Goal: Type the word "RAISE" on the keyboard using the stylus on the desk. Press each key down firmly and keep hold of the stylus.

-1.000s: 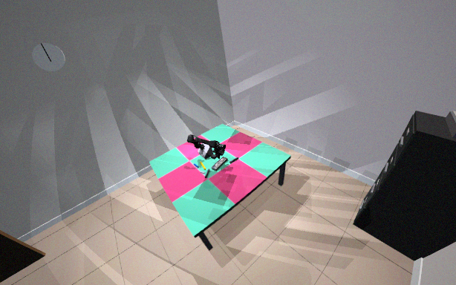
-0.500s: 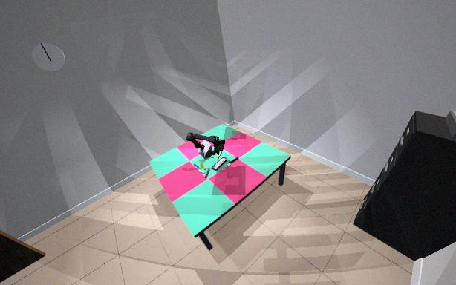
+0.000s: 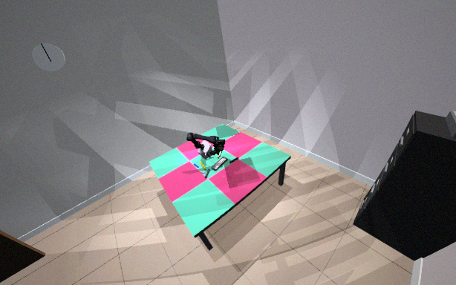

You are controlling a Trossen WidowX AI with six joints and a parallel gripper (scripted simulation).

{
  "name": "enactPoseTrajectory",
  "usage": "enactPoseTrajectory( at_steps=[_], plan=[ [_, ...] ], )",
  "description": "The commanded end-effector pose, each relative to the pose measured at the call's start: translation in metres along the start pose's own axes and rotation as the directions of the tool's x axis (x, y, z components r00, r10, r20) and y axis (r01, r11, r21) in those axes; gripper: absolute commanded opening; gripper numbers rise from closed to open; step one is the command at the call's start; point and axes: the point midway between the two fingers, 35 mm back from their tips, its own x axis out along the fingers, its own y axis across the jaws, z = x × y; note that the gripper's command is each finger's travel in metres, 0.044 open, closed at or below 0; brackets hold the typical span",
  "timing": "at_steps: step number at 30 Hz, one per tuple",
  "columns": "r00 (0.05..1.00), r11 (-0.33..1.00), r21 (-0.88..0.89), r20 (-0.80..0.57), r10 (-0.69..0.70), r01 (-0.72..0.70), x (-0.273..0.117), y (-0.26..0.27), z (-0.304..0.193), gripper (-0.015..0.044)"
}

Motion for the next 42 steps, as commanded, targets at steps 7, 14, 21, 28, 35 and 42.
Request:
enactPoseTrajectory(
  at_steps=[7, 14, 21, 28, 35, 42],
  plan=[
    [1.000, 1.000, 0.000, 0.000, 0.000, 0.000, 0.000, 0.000, 0.000, 0.0026],
    [0.988, 0.988, 0.028, -0.001, 0.155, -0.154, 0.009, -0.054, -0.015, 0.0150],
    [0.947, 0.950, 0.060, 0.115, 0.299, -0.307, 0.021, -0.122, -0.054, 0.0150],
    [0.912, 0.944, 0.072, 0.291, 0.289, -0.323, 0.029, -0.171, -0.104, 0.0150],
    [0.891, 0.977, 0.088, 0.432, 0.140, -0.196, 0.031, -0.200, -0.155, 0.0150],
    [0.873, 0.994, 0.105, 0.484, -0.061, 0.011, 0.031, -0.211, -0.194, 0.0150]
  ],
)
